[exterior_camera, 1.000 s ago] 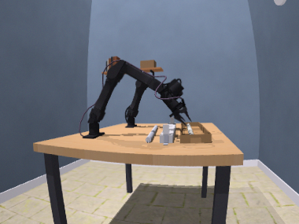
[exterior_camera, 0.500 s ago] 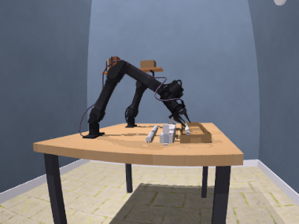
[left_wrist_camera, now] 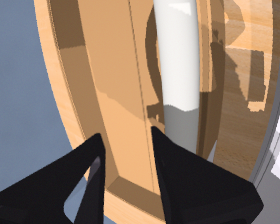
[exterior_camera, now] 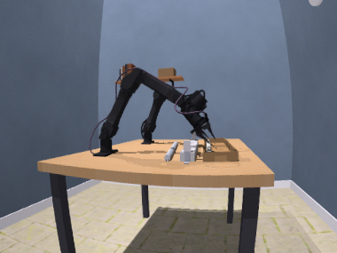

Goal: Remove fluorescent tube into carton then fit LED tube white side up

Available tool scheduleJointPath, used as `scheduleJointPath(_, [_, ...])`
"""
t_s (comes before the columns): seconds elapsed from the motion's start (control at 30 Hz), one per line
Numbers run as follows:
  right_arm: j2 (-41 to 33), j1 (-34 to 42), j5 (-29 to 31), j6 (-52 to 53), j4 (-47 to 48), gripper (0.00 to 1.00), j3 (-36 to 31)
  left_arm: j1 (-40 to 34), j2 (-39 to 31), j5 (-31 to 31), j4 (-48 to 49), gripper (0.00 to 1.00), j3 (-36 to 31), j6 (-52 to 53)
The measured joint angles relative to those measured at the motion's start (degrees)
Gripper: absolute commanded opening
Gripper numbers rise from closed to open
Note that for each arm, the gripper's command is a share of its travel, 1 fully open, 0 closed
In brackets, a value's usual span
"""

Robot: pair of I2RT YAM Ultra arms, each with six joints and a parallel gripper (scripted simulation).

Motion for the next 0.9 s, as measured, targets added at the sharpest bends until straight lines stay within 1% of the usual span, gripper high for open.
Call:
scheduleJointPath(0.6, [-0.07,0.00,0.00,-0.02,-0.07,0.32,-0.04,0.04,0.07,0.00,-0.17,0.32,-0.15,-0.07])
scheduleJointPath(0.9, [-2.25,0.24,0.00,-2.62,0.63,0.32,-0.66,1.14,-1.55,0.57,0.63,0.32,-1.05,-1.92])
